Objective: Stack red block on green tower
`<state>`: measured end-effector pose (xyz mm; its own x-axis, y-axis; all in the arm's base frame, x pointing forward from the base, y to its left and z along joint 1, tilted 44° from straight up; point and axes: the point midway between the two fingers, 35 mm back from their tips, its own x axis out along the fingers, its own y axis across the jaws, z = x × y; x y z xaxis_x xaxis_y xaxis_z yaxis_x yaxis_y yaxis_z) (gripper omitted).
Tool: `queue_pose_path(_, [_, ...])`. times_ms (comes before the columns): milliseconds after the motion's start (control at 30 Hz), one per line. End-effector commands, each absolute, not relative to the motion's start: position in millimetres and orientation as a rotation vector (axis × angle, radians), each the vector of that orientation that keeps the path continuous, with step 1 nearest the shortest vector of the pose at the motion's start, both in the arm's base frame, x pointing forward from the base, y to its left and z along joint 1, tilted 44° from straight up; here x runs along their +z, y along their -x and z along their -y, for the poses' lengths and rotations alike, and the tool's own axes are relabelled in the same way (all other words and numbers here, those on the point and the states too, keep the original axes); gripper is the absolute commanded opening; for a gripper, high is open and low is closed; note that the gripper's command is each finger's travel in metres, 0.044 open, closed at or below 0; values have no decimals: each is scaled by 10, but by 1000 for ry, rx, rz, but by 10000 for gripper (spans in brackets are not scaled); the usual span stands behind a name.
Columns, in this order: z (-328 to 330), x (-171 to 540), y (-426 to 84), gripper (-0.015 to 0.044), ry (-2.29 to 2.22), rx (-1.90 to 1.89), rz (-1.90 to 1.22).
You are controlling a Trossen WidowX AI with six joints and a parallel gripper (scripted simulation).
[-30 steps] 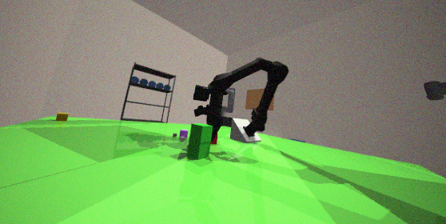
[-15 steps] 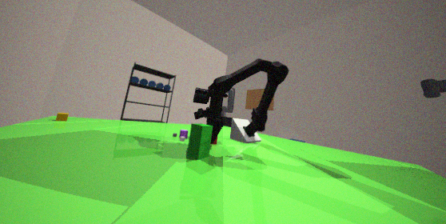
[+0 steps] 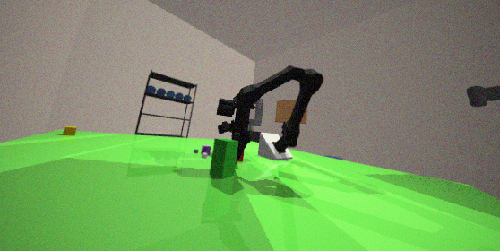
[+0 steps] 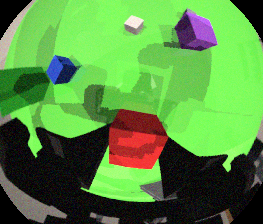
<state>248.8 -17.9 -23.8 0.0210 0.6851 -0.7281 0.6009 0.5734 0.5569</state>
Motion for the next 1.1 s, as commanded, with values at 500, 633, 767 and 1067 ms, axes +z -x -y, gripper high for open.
queue_pose_path(500, [450,42,-2482,0,-1097,89,-1657])
queue_pose_path(633, [584,182,-2478,0,-1097,89,-1658])
queue_pose_path(767, [721,325,-2473,0,-1096,88,-1658])
queue_pose_path(1067, [998,616,-2463,0,-1096,87,-1659])
